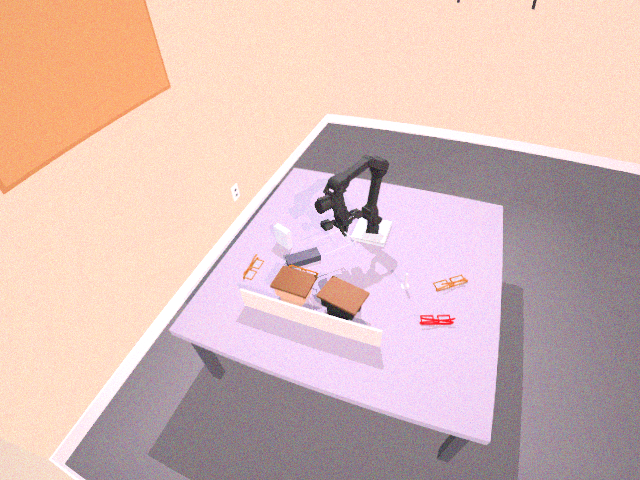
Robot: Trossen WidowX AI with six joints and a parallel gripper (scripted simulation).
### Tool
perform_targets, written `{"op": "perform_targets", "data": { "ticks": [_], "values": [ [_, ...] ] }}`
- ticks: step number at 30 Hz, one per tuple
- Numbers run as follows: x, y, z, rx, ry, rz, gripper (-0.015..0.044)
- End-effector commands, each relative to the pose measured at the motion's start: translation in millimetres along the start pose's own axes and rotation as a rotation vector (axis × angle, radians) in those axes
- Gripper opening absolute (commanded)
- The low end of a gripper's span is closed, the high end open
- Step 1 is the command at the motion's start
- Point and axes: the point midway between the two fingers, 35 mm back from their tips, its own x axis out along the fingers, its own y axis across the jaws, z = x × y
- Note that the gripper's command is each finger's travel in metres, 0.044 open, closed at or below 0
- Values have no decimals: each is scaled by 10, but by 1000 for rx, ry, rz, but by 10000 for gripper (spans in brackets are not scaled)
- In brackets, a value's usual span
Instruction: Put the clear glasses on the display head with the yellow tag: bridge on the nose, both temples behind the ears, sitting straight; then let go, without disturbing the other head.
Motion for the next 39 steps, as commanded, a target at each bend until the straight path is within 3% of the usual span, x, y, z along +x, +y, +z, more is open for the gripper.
{"op": "perform_targets", "data": {
  "ticks": [1,22,39],
  "values": [
    [-64,13,-55,-82,-41,-18,0],
    [-388,43,-319,-546,-175,-226,0],
    [-655,92,-490,-928,-134,-487,0]
  ]
}}
